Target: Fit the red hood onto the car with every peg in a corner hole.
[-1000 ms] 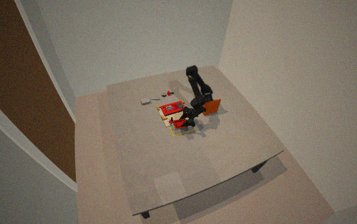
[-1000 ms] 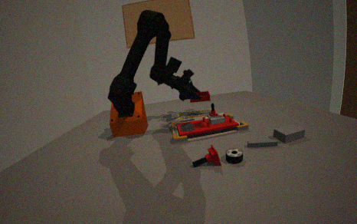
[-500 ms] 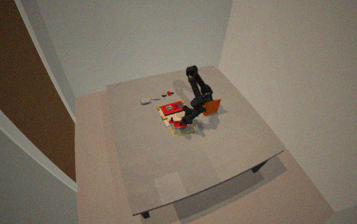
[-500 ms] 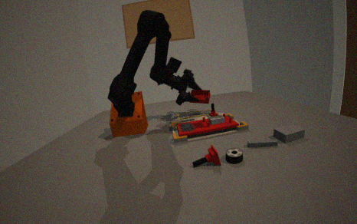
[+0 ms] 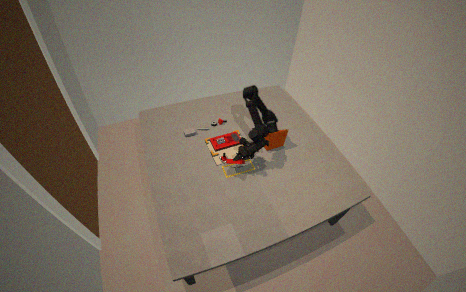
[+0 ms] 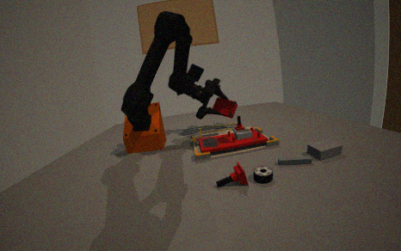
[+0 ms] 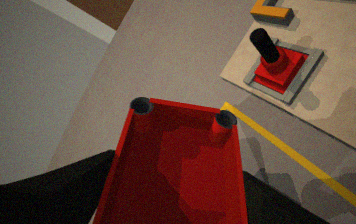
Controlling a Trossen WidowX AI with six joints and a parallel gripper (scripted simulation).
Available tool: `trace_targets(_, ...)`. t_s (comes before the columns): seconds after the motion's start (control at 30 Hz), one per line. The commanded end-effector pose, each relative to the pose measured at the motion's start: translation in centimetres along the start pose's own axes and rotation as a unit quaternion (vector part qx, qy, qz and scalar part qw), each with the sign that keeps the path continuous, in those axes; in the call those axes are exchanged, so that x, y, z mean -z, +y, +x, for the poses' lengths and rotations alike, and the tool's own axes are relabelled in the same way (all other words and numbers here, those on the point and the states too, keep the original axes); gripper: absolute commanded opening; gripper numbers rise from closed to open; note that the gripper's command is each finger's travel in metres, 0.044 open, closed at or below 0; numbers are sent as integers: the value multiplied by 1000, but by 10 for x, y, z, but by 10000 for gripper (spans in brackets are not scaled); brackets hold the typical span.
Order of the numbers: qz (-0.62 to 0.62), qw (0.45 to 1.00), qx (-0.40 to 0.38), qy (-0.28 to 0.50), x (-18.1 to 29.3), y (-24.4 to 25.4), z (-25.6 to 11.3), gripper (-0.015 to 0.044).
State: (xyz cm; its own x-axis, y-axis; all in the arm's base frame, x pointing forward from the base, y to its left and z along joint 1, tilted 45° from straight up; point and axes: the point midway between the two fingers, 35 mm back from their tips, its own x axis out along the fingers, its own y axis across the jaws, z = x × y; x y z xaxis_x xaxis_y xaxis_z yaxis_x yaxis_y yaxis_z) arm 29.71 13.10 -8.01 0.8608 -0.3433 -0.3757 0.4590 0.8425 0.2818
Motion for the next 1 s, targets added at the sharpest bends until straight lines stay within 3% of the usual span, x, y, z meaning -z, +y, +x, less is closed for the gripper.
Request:
trace_targets(0.0,54,999,0,-1,0,0,0,0)
trace_targets(0.97,435,900,0,-1,0,-1,1,0)
